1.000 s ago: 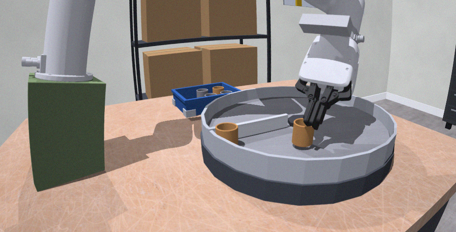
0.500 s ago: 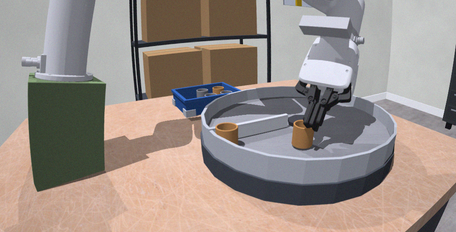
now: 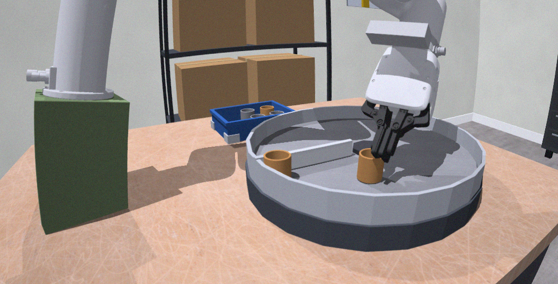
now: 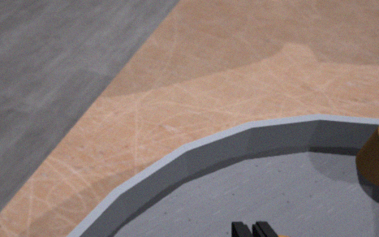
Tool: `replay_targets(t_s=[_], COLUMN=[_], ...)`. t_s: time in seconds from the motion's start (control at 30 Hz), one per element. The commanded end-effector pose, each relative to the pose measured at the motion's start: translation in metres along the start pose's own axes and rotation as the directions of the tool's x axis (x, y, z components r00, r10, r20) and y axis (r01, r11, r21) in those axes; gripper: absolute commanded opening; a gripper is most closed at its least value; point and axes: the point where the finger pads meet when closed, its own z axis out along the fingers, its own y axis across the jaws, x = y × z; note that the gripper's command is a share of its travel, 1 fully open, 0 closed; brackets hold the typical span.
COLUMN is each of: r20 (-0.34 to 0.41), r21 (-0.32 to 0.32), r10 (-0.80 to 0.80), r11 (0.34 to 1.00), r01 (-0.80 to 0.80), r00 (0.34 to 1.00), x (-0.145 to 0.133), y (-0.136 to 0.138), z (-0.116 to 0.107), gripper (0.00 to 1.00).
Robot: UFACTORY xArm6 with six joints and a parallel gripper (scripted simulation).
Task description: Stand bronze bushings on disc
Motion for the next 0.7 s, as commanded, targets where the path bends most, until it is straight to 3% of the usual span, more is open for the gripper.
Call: replay_targets(t_s=[0.0,0.2,0.23,0.67], r20=[0.003,0.003,0.003,0.003], r21=[0.003,0.003,0.003,0.003], r10=[0.002,0.002,0.002,0.002], r11=[1.0,1.0,1.0,1.0], r01=[-0.002,-0.002,-0.002,-0.002], r00=[1.0,1.0,1.0,1.0], x=[-0.0002,-0.0002,-0.0002,-0.0002], y=[-0.0014,-0.0014,-0.0014,-0.0014], z=[-0.0021,-0.0021,-0.0021,-0.0021], gripper=[0.0,0.0,0.13,0.13])
